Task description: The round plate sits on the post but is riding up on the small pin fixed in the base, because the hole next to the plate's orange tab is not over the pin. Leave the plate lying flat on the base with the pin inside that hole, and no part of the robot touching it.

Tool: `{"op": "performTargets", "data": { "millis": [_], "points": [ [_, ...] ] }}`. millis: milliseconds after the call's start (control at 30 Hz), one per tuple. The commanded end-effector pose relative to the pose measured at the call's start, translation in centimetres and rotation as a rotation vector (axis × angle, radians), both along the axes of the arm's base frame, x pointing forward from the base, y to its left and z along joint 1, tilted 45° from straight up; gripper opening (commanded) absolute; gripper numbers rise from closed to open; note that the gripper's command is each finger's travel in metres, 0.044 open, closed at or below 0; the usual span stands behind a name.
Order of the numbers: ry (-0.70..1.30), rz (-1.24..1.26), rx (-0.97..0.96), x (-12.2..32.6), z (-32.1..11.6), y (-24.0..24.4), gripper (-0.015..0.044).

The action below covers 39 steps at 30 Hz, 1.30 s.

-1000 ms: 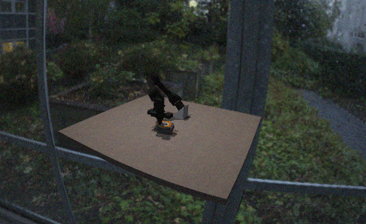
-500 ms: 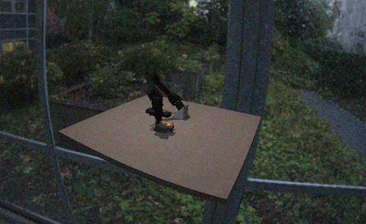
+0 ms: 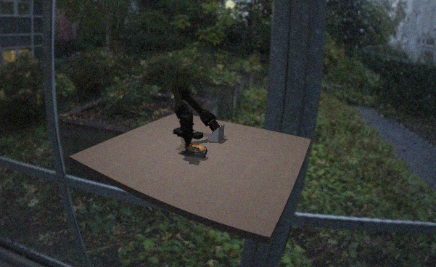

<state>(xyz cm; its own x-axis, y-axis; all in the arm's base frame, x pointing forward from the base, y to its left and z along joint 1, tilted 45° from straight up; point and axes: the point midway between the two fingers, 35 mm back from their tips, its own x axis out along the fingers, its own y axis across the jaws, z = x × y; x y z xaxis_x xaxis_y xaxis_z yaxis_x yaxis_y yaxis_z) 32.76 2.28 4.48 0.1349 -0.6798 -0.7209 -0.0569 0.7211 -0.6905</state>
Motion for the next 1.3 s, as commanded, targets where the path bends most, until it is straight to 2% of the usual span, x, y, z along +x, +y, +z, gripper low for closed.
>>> {"op": "performTargets", "data": {
  "millis": [0, 300, 667, 1267],
  "points": [
    [0.01, 0.002, -0.01, -0.5, 0.1, -0.4, 0.0],
    [0.011, 0.002, -0.01, -0.8, 0.3, -0.6, 0.0],
    [0.012, 0.003, -0.009, -1.6, 3.4, 2.4, 0.0],
    [0.014, 0.008, -0.015, -1.4, 2.8, 2.0, 0.0]
  ]
}}
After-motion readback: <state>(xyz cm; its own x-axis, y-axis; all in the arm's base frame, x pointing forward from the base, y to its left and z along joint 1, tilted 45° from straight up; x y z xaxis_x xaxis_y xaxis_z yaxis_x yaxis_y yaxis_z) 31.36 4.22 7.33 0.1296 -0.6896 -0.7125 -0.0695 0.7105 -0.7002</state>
